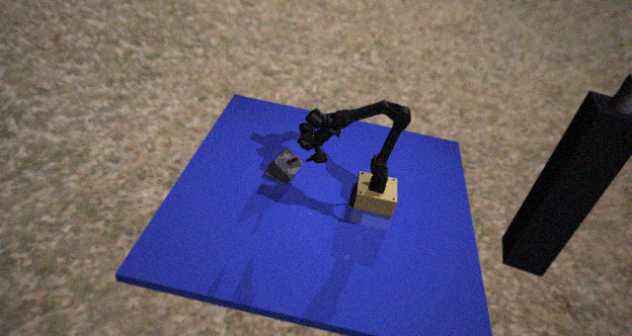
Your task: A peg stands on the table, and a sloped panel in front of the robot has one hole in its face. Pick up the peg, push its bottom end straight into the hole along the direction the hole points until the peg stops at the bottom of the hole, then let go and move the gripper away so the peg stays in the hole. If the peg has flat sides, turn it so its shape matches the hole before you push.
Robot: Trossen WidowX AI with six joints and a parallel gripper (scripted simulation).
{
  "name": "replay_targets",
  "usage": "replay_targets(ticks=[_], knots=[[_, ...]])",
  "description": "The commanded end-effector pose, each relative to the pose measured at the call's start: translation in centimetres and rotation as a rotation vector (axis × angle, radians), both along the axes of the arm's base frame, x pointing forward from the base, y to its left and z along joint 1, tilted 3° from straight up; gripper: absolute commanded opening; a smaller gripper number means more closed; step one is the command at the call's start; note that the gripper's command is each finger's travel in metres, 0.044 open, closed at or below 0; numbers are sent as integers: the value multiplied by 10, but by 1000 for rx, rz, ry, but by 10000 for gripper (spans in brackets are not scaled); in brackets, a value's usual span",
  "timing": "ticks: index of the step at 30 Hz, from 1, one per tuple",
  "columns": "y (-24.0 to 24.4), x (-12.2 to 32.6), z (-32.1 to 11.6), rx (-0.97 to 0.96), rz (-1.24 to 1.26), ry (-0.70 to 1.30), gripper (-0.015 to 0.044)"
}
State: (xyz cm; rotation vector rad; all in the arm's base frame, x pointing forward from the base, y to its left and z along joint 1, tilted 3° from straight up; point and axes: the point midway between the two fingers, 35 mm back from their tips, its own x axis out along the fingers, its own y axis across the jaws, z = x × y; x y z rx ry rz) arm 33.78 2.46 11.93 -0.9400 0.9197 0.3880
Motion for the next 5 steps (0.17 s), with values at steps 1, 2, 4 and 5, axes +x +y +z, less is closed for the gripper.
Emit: replay_targets(ticks=[1,2,4,5], knots=[[0,-3,6,1,-4,-7,440],[0,-4,7,1,-4,-7,440],[1,-6,10,1,-4,-7,440],[1,-7,11,1,-4,-7,440]])
